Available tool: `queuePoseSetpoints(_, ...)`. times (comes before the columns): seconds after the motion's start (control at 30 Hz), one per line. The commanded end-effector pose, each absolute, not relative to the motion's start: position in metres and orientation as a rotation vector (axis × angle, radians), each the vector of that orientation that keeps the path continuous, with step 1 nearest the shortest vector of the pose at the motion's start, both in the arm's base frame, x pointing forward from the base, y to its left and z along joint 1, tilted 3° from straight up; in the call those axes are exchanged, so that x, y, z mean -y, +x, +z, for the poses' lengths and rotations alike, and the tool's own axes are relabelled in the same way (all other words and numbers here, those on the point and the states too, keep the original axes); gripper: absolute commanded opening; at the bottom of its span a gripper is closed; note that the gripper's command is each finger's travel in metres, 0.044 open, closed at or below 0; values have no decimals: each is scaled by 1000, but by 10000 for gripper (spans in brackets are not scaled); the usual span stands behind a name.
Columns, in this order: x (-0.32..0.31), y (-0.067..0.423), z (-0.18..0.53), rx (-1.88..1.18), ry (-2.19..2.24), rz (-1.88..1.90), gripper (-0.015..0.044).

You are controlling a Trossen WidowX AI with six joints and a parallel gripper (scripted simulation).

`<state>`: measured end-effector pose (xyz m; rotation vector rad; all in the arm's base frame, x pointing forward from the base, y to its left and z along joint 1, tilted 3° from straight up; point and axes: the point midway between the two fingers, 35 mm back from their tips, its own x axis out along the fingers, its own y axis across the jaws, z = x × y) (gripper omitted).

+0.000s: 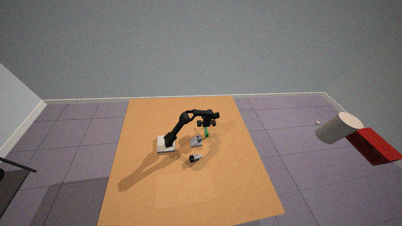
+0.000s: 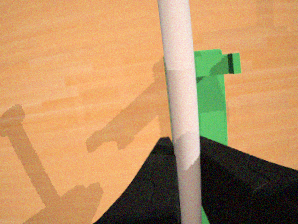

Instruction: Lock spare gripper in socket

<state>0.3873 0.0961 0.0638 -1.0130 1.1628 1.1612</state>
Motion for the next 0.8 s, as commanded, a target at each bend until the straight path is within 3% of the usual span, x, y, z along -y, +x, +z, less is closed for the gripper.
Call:
queuePoseSetpoints(0.0, -96, 387, 63, -1164, -1013, 1162, 0)
queuePoseSetpoints(0.77, -42, 393, 87, -1171, -1009, 1153, 0)
